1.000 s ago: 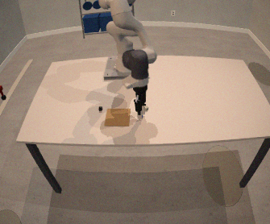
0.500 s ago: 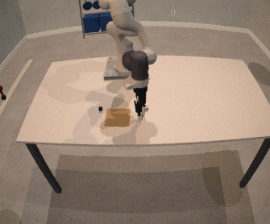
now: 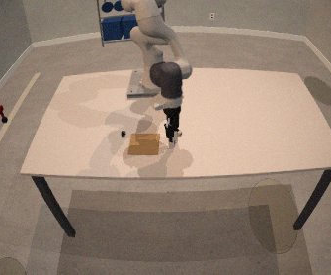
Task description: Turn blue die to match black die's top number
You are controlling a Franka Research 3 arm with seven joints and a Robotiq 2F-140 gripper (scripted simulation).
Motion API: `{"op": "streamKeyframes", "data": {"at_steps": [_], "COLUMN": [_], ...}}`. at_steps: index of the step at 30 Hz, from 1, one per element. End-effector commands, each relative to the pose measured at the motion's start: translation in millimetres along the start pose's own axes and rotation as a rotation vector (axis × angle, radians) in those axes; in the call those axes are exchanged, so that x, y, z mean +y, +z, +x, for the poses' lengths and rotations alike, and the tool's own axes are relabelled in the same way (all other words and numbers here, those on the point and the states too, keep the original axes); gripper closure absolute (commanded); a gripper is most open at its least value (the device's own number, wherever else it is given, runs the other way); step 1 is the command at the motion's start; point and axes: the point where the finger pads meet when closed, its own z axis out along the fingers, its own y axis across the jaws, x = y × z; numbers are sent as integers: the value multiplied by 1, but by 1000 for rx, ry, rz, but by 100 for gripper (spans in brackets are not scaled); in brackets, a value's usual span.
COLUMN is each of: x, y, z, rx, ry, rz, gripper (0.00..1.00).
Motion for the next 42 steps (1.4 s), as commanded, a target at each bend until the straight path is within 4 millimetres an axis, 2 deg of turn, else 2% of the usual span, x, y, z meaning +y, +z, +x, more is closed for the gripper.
{"op": "streamKeyframes", "data": {"at_steps": [1, 15, 16, 42], "x": [-1, -1, -1, -1], "y": [0, 0, 0, 0], "z": [-1, -1, -1, -1], "rx": [-2, -2, -2, -2], "ry": [2, 2, 2, 2], "rz": [4, 4, 4, 4], "gripper": [79, 79, 91, 91]}}
